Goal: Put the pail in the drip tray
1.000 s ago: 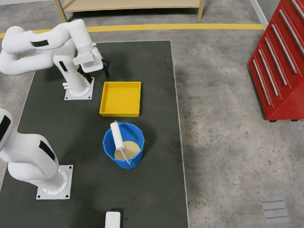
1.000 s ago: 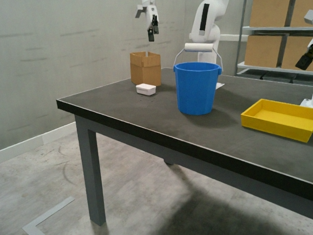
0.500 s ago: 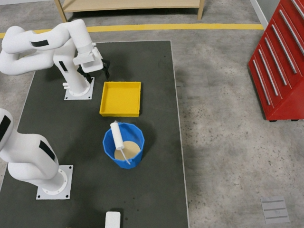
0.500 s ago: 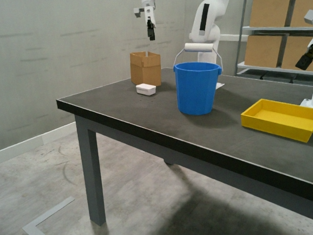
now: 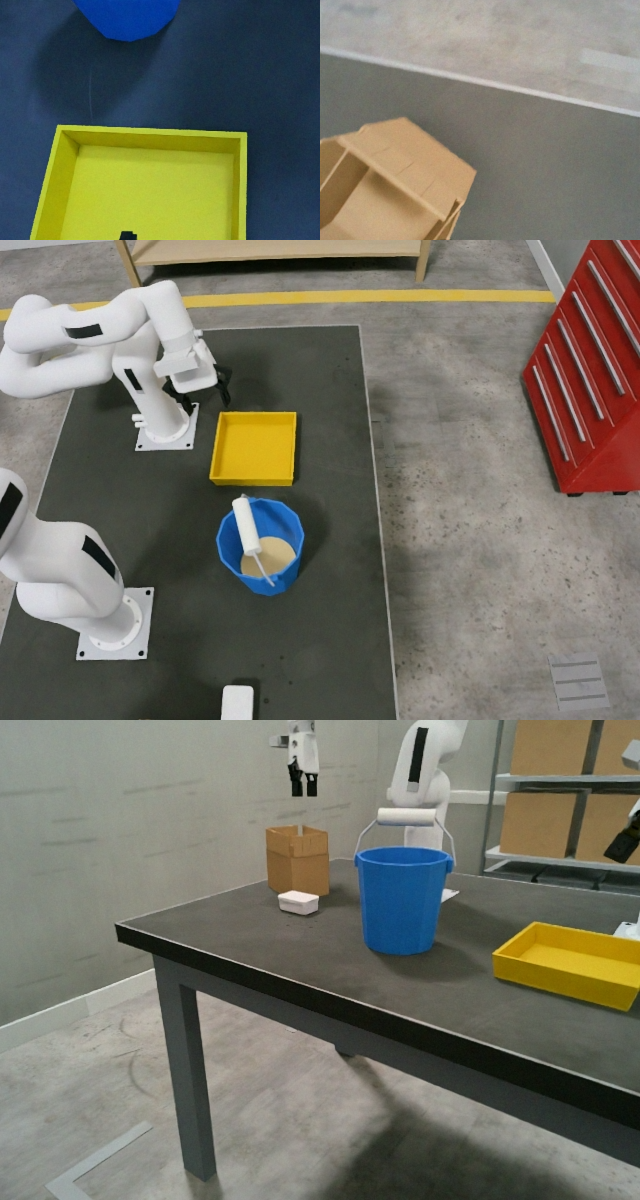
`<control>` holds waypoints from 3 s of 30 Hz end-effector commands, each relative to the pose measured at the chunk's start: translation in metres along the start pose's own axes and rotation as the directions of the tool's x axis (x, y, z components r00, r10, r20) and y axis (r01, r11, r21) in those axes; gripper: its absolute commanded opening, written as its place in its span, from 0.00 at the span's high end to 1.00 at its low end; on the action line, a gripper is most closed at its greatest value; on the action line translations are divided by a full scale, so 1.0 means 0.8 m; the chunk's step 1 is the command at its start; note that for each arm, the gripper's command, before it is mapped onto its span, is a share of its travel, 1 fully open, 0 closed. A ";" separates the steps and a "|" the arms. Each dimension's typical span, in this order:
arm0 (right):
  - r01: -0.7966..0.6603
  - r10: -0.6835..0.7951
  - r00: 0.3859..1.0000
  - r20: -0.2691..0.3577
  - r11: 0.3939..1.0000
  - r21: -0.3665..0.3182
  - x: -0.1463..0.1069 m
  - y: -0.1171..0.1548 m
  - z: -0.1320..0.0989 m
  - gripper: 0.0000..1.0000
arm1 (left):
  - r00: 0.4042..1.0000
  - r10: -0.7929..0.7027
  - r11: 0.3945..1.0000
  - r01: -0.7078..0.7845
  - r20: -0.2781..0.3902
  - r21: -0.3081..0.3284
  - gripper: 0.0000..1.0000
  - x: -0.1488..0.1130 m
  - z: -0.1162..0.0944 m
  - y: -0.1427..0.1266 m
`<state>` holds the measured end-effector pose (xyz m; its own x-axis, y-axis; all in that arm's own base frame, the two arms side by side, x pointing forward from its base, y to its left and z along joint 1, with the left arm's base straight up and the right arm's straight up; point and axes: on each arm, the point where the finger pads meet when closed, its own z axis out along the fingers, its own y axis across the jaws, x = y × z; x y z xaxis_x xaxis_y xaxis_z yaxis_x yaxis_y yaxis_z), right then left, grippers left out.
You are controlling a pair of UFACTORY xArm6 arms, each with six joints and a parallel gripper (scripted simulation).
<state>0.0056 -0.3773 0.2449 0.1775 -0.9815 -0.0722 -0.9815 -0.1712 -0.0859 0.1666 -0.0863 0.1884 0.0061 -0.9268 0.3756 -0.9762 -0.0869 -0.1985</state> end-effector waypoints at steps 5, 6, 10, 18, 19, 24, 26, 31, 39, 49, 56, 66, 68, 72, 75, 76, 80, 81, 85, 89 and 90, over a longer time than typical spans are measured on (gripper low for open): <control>-0.141 0.137 0.989 -0.058 0.989 -0.056 0.017 0.016 -0.007 0.00 | 1.000 0.000 1.000 0.000 0.000 0.002 0.00 0.000 -0.001 0.000; -0.152 0.148 0.987 -0.063 0.987 -0.058 0.018 0.017 -0.007 0.00 | 1.000 0.000 1.000 0.000 0.000 0.002 0.00 0.000 -0.001 0.000; -0.183 0.177 0.981 -0.079 0.981 -0.066 0.022 0.020 -0.009 0.00 | 1.000 0.000 1.000 0.000 0.000 0.002 0.00 0.000 -0.001 0.000; -0.199 0.192 0.977 -0.087 0.978 -0.070 0.024 0.022 -0.010 0.00 | 1.000 0.000 1.000 0.000 0.000 0.002 0.00 0.000 -0.001 0.000; -0.199 0.193 0.977 -0.088 0.977 -0.070 0.024 0.022 -0.010 0.00 | 1.000 0.000 1.000 0.000 0.000 0.002 0.00 0.000 -0.001 0.000; -0.199 0.193 0.977 -0.088 0.977 -0.070 0.024 0.022 -0.010 0.00 | 1.000 -0.001 1.000 0.001 0.000 0.000 0.00 0.001 -0.002 0.000; -0.199 0.193 0.977 -0.088 0.977 -0.070 0.024 0.022 -0.010 0.00 | 1.000 -0.005 1.000 0.005 0.003 -0.007 0.00 0.004 -0.007 0.000; -0.199 0.193 0.977 -0.088 0.977 -0.070 0.024 0.022 -0.010 0.00 | 0.999 -0.028 0.999 0.028 0.017 -0.038 0.00 0.020 -0.031 -0.002; -0.199 0.193 0.977 -0.088 0.977 -0.070 0.024 0.022 -0.010 0.00 | 0.996 -0.070 0.993 0.075 0.058 -0.096 0.00 0.055 -0.075 -0.019; -0.199 0.193 0.977 -0.088 0.977 -0.070 0.024 0.022 -0.010 0.00 | 0.989 -0.102 0.984 0.117 0.108 -0.137 0.00 0.093 -0.107 -0.047; -0.199 0.193 0.977 -0.088 0.977 -0.070 0.024 0.022 -0.010 0.00 | 0.978 -0.129 0.974 0.156 0.166 -0.165 0.00 0.141 -0.123 -0.083; -0.199 0.193 0.977 -0.088 0.977 -0.070 0.024 0.022 -0.010 0.00 | 0.964 -0.147 0.966 0.188 0.223 -0.176 0.00 0.194 -0.122 -0.117; -0.199 0.193 0.977 -0.088 0.977 -0.070 0.024 0.022 -0.010 0.00 | 0.956 -0.154 0.964 0.201 0.248 -0.176 0.00 0.220 -0.115 -0.130; -0.199 0.193 0.977 -0.088 0.977 -0.070 0.024 0.022 -0.010 0.00 | 0.948 -0.161 0.961 0.213 0.274 -0.174 0.00 0.250 -0.106 -0.142; -0.199 0.193 0.977 -0.088 0.977 -0.070 0.024 0.022 -0.010 0.00 | 0.941 -0.166 0.960 0.222 0.294 -0.170 0.00 0.274 -0.095 -0.150; -0.199 0.193 0.977 -0.088 0.977 -0.070 0.024 0.022 -0.010 0.00 | 0.939 -0.167 0.960 0.225 0.300 -0.169 0.00 0.282 -0.091 -0.152; -0.199 0.193 0.977 -0.088 0.977 -0.070 0.024 0.022 -0.010 0.00 | 0.930 -0.173 0.959 0.234 0.325 -0.160 0.00 0.316 -0.073 -0.159; -0.199 0.193 0.977 -0.088 0.977 -0.070 0.024 0.022 -0.010 0.00 | 0.927 -0.174 0.959 0.236 0.331 -0.158 0.00 0.324 -0.068 -0.160; -0.199 0.193 0.977 -0.088 0.977 -0.070 0.024 0.022 -0.010 0.00 | 0.919 -0.179 0.959 0.244 0.352 -0.148 0.00 0.355 -0.049 -0.162; -0.199 0.193 0.977 -0.088 0.977 -0.070 0.024 0.022 -0.010 0.00 | 0.910 -0.184 0.959 0.249 0.371 -0.136 0.00 0.385 -0.027 -0.160; -0.199 0.193 0.977 -0.088 0.977 -0.070 0.024 0.022 -0.010 0.00 | 0.908 -0.185 0.959 0.250 0.376 -0.132 0.00 0.393 -0.020 -0.159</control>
<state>-0.0089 -0.3995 0.2493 -0.0223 -0.9997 -0.0020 -0.9998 0.0223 -0.0001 0.2833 -0.3279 0.3520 0.2555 -0.9643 0.0690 -0.9667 -0.2539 0.0315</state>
